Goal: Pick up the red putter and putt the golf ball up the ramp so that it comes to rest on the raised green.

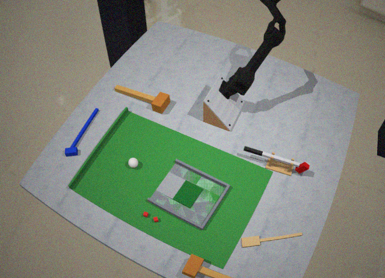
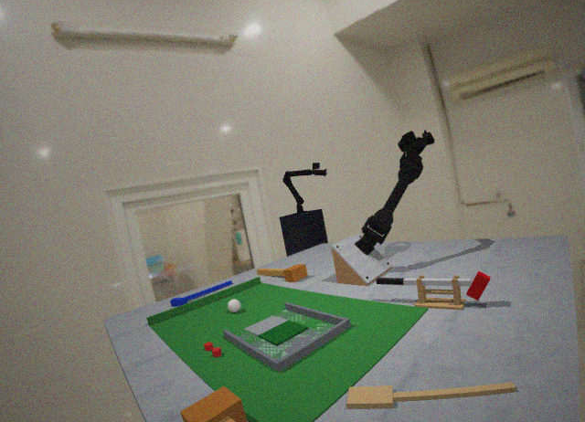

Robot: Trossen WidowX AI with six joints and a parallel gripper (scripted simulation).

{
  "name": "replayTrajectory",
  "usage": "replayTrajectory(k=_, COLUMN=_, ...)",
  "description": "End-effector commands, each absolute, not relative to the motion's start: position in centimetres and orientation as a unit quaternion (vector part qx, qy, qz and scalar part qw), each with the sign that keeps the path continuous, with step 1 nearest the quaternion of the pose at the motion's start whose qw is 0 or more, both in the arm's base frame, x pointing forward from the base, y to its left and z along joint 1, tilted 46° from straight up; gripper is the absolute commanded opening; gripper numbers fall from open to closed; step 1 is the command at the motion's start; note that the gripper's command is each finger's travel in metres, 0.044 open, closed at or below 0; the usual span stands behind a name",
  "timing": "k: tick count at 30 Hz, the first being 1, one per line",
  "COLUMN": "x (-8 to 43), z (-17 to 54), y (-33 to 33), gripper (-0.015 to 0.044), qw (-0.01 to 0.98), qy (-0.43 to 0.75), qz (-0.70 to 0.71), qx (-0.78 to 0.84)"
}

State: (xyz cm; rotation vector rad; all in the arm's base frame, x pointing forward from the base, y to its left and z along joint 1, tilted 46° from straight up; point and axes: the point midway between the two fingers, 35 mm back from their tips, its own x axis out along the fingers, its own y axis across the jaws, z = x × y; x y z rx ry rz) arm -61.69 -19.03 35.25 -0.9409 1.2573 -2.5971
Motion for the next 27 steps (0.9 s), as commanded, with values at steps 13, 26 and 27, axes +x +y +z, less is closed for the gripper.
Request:
replayTrajectory(k=13, x=-53.5, z=32.8, y=-35.1, gripper=0.044, qw=0.237, qy=0.424, qz=-0.818, qx=-0.308)
replayTrajectory(k=26, x=-36.1, z=28.8, y=-50.7, gripper=0.044, qw=0.469, qy=0.419, qz=-0.716, qx=-0.303)
replayTrajectory(k=27, x=-34.5, z=28.5, y=-51.5, gripper=0.044, qw=0.486, qy=0.418, qz=-0.706, qx=-0.302)
